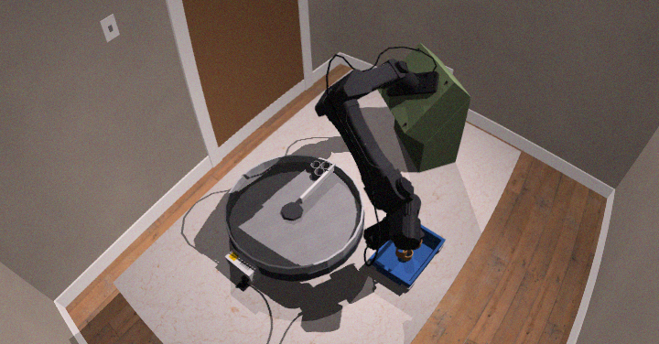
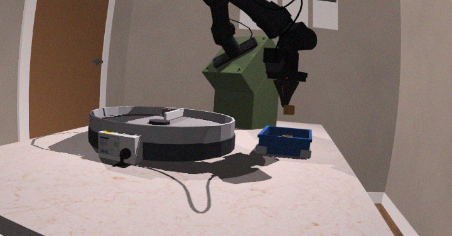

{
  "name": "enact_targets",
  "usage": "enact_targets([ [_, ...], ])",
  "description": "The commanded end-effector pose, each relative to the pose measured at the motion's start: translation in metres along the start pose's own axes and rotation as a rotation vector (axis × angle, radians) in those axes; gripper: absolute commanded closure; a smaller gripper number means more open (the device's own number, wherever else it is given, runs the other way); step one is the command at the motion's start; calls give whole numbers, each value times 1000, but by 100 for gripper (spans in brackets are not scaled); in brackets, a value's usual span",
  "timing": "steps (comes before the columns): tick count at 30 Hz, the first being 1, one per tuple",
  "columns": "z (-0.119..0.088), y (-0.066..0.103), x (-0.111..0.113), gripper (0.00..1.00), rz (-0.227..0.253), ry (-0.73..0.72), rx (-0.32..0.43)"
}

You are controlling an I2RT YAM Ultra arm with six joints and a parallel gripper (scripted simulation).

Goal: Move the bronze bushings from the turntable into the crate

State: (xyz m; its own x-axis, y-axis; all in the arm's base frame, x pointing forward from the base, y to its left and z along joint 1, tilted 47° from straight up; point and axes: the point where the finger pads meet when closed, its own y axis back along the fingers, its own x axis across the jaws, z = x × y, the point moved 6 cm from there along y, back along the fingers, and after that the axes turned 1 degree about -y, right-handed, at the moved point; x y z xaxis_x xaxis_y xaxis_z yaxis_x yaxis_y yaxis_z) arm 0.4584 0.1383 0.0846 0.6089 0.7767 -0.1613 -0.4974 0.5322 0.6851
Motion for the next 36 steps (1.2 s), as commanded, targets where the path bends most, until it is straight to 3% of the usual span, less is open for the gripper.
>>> enact_targets([
  [1, 8, 20, 9, 100, 31, 3, -32],
  [15, 7, 17, 11, 100, 33, 4, -33],
  [17, 1, 7, 14, 100, 31, 6, -32],
  [19, -7, -14, 1, 100, -4, 23, -5],
  [25, -10, -47, 0, 100, 3, 23, 4],
  [27, -9, -43, 10, 100, 28, 24, -8],
  [28, 4, -33, 9, 100, 47, 0, -25],
  [36, 10, -31, 12, 100, 52, -13, -39],
])
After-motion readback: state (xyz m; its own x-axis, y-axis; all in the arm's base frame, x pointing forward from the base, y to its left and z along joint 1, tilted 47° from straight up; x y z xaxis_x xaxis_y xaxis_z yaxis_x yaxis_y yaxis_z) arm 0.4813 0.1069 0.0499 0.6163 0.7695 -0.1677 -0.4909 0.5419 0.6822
